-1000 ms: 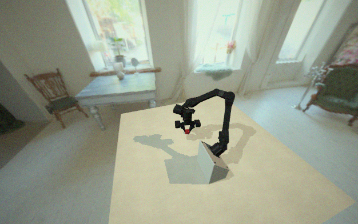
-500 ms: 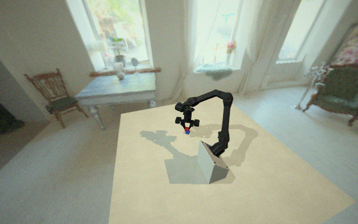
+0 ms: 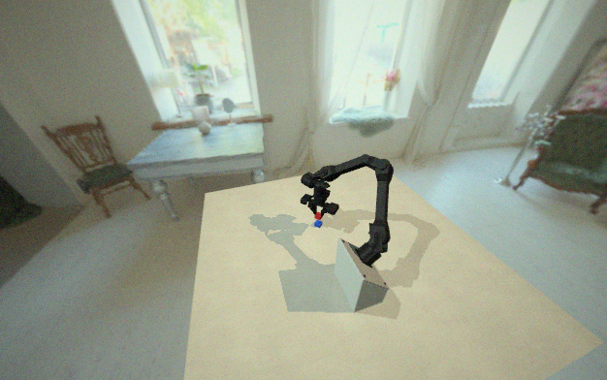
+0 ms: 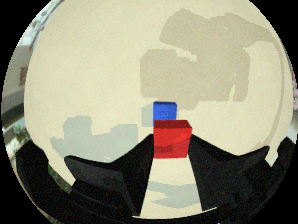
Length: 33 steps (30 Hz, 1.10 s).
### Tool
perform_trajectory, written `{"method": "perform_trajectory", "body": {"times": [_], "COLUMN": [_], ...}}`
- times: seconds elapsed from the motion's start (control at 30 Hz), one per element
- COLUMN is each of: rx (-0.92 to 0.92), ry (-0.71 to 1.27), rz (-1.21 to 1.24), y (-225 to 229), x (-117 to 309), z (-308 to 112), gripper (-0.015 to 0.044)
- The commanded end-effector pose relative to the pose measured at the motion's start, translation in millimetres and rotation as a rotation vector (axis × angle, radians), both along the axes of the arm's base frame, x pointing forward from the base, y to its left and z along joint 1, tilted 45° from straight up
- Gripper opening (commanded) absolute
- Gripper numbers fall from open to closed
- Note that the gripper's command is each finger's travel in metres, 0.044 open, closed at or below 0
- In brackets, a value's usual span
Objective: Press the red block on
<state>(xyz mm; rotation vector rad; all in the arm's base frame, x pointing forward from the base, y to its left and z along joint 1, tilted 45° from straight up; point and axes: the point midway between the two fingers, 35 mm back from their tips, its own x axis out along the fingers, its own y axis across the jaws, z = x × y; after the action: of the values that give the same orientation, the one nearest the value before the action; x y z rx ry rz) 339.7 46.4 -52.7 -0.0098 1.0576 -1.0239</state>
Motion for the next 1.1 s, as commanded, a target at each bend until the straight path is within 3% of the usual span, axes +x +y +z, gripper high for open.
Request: {"method": "perform_trajectory", "body": {"times": [0.0, 1.07], "rx": [-0.002, -0.004], "ry": [-0.018, -0.018], "rz": [-0.015, -0.015], "y": [-2.8, -29.8], "x": [3.7, 9.1], "z": [-1.3, -28.3], "gripper": [0.0, 0.0]}}
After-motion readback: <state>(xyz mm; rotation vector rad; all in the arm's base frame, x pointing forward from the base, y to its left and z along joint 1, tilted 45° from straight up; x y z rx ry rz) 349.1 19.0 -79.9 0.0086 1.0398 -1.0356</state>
